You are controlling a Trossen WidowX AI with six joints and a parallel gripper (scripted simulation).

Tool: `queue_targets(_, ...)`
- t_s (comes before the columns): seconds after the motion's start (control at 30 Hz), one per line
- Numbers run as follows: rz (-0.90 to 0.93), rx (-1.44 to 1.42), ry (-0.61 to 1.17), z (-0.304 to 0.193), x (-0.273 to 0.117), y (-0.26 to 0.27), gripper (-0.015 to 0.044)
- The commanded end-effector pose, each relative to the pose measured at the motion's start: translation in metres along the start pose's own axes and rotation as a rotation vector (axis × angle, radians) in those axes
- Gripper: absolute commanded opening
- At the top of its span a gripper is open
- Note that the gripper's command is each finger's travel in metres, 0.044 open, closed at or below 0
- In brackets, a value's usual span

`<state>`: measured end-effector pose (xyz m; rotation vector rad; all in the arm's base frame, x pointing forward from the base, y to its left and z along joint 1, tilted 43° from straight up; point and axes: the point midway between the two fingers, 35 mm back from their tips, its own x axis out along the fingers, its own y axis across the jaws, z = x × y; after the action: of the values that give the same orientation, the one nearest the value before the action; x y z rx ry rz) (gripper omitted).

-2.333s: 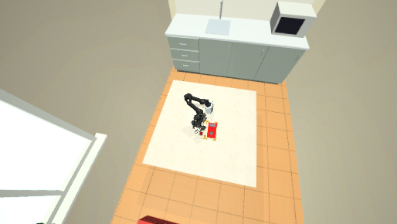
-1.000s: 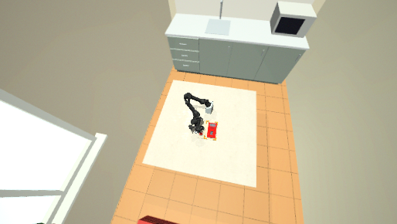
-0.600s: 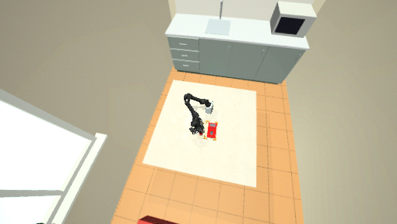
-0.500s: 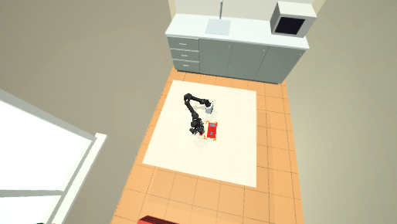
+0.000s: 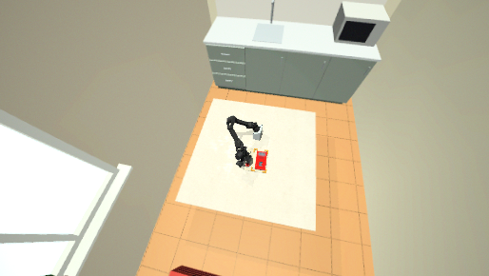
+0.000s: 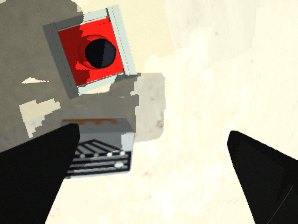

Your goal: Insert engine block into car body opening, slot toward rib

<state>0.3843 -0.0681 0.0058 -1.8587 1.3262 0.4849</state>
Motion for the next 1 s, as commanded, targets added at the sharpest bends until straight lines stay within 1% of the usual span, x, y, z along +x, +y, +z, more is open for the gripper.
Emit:
queue_targets(0.0, 0.035, -0.127, 0.000, 0.000, -0.002, 0.000, 0.0440)
queue_targets(0.5, 0.159, -0.624, -0.042, 0.000, -0.015, -0.001, 0.0440)
queue_targets(0.97, 0.267, -1.088, -0.118, -0.006, -0.034, -0.001, 0.0440)
